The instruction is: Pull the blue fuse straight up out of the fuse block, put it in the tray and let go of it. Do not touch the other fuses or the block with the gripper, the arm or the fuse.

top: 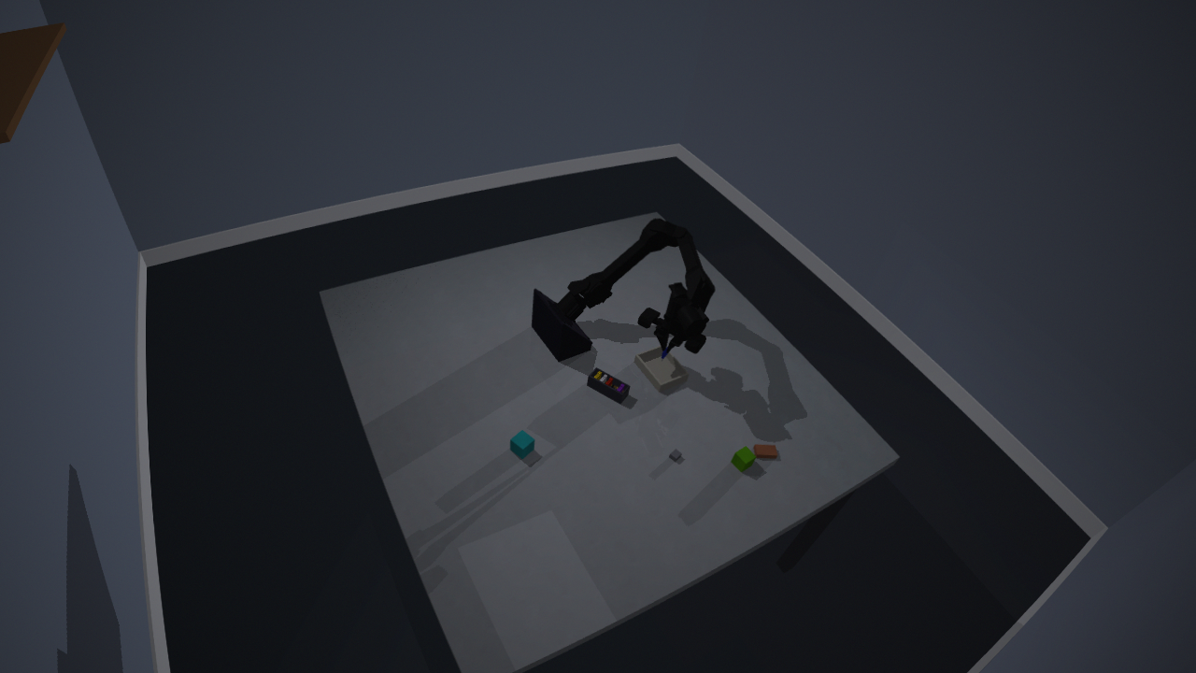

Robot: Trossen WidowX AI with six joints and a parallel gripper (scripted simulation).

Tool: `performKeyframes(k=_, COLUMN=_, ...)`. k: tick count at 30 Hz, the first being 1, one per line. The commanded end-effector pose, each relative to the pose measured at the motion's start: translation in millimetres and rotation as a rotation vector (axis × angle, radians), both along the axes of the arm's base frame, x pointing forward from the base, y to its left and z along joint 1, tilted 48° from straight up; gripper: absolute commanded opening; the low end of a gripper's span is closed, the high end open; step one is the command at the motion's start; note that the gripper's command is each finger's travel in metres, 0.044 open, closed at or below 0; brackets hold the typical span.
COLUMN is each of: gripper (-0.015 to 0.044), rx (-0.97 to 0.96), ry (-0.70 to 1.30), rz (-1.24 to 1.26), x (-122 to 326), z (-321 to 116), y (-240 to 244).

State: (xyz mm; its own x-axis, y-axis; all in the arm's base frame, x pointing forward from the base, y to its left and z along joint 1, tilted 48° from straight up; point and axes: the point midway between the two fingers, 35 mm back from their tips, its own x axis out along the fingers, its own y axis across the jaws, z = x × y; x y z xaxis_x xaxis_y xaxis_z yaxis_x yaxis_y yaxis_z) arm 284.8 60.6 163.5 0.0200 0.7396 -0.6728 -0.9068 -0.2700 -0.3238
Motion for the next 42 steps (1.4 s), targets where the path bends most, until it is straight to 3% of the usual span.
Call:
performKeyframes(k=1, gripper=0.0000, rx=0.004, ry=-0.001, rz=-0.004, x=0, z=-3, y=5)
performKeyframes(k=16, gripper=0.0000, rx=0.006, ry=-0.002, rz=-0.004, x=0, z=-18, y=22)
performKeyframes(k=29, gripper=0.0330, rx=0.001, ry=-0.001, rz=0.000, x=0, z=-15, y=18)
performKeyframes(k=33, gripper=0.0330, rx=0.004, ry=-0.001, rz=-0.004, x=-1, z=7, y=-6)
performKeyframes(k=42, gripper=0.0330, rx=0.005, ry=-0.001, rz=-0.004, x=-1, z=8, y=-7)
